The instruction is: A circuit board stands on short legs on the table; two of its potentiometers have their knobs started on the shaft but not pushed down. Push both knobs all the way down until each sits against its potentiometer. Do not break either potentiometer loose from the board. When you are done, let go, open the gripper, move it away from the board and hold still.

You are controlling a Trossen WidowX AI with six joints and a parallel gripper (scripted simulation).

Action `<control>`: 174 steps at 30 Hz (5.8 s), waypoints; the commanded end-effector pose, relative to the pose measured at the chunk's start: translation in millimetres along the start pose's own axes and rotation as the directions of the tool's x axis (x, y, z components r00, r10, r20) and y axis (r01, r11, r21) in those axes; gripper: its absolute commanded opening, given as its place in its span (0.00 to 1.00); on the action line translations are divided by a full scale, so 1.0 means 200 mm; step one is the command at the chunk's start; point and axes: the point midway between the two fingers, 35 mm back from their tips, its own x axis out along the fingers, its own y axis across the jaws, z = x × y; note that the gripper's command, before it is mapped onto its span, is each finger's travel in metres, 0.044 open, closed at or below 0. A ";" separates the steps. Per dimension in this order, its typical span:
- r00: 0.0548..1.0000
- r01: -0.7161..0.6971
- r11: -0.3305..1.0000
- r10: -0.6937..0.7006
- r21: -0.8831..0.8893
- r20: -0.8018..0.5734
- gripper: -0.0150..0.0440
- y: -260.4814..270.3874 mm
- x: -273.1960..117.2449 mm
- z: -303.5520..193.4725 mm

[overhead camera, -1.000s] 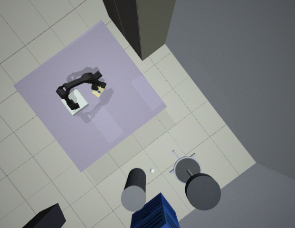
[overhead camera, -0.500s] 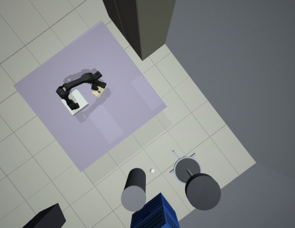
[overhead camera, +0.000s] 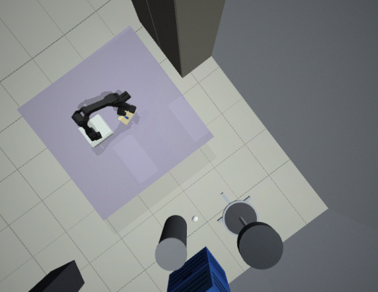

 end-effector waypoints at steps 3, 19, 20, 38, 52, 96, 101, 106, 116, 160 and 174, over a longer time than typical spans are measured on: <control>1.000 0.005 1.000 -0.005 0.004 -0.003 0.25 0.00 0.03 -0.01; 1.000 0.005 1.000 -0.005 0.004 -0.003 0.25 0.00 0.04 -0.01; 1.000 0.005 1.000 -0.005 0.004 -0.003 0.25 0.00 0.04 -0.01; 1.000 0.005 1.000 -0.005 0.004 -0.003 0.25 0.00 0.05 -0.01; 1.000 0.005 1.000 -0.005 0.004 -0.003 0.25 0.00 0.06 -0.01; 1.000 0.005 1.000 -0.005 0.004 -0.003 0.25 0.00 0.10 -0.01; 1.000 0.005 1.000 -0.005 0.004 -0.003 0.25 0.00 0.11 -0.01; 1.000 0.005 1.000 -0.005 0.004 -0.003 0.25 0.00 0.11 -0.01; 1.000 0.005 1.000 -0.005 0.004 -0.003 0.25 0.00 0.12 -0.01; 1.000 0.005 1.000 -0.005 0.004 -0.003 0.25 0.00 0.13 -0.01; 1.000 0.005 1.000 -0.005 0.004 -0.003 0.25 0.00 0.13 -0.01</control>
